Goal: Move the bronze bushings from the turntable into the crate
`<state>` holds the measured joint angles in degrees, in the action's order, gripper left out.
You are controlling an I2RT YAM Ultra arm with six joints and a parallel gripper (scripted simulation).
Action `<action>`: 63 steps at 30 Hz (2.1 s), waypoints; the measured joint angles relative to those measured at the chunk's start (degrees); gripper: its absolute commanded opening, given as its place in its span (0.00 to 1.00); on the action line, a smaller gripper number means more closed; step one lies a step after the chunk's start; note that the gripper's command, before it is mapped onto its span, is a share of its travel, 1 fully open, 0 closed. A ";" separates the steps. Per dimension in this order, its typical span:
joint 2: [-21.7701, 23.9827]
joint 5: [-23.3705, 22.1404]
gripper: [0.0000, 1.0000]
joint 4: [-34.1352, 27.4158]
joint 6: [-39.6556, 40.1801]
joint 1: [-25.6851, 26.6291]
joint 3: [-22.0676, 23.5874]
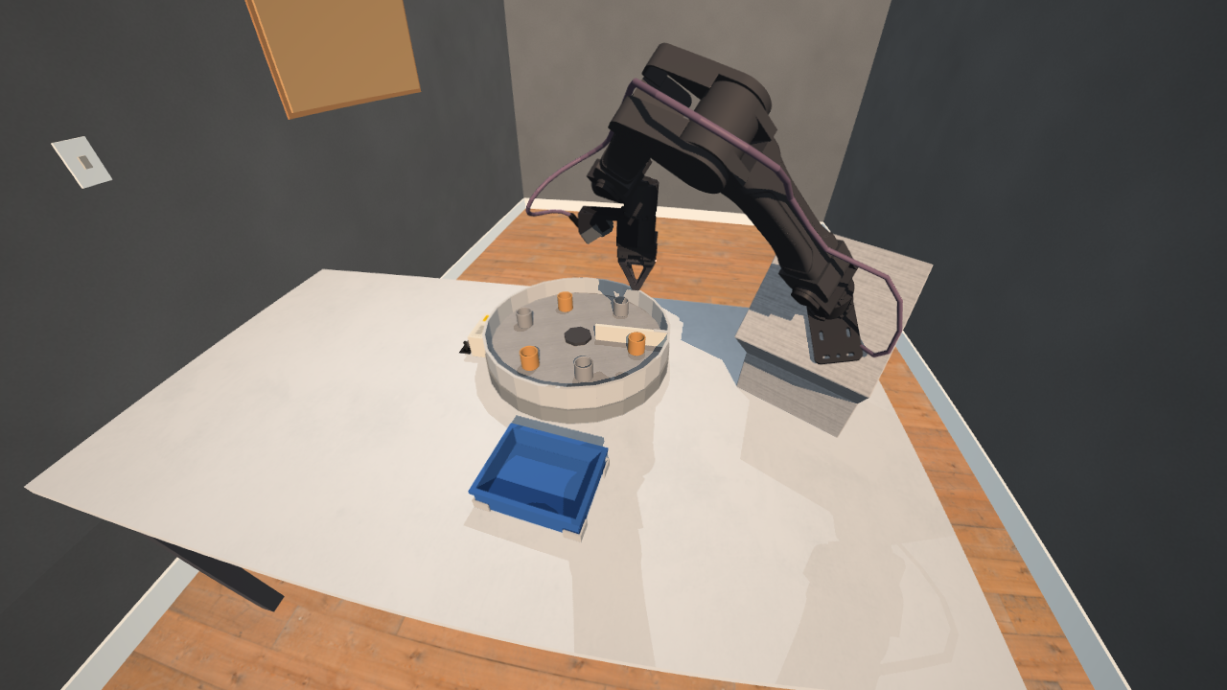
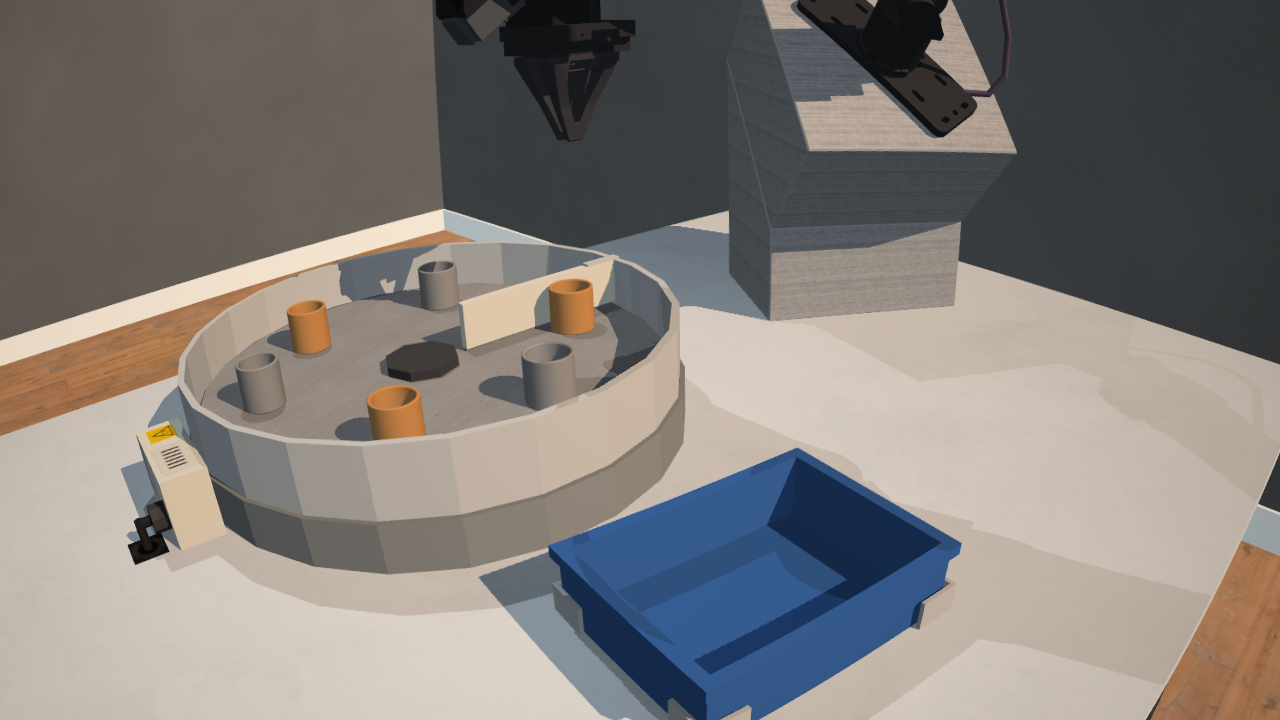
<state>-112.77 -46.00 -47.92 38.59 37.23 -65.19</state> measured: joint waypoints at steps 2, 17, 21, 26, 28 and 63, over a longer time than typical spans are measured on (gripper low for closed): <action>0.00 0.00 0.11 0.00 0.00 0.00 0.00; 0.00 0.00 0.11 0.00 0.00 0.00 0.00; 0.00 0.00 0.19 0.00 0.00 0.00 0.00; 0.00 0.00 0.19 0.00 0.00 0.00 0.00; 0.00 0.00 0.19 0.00 0.00 0.00 0.00; 0.00 0.00 0.19 0.00 0.00 0.00 0.00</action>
<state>-112.77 -46.00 -47.92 38.59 37.23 -65.19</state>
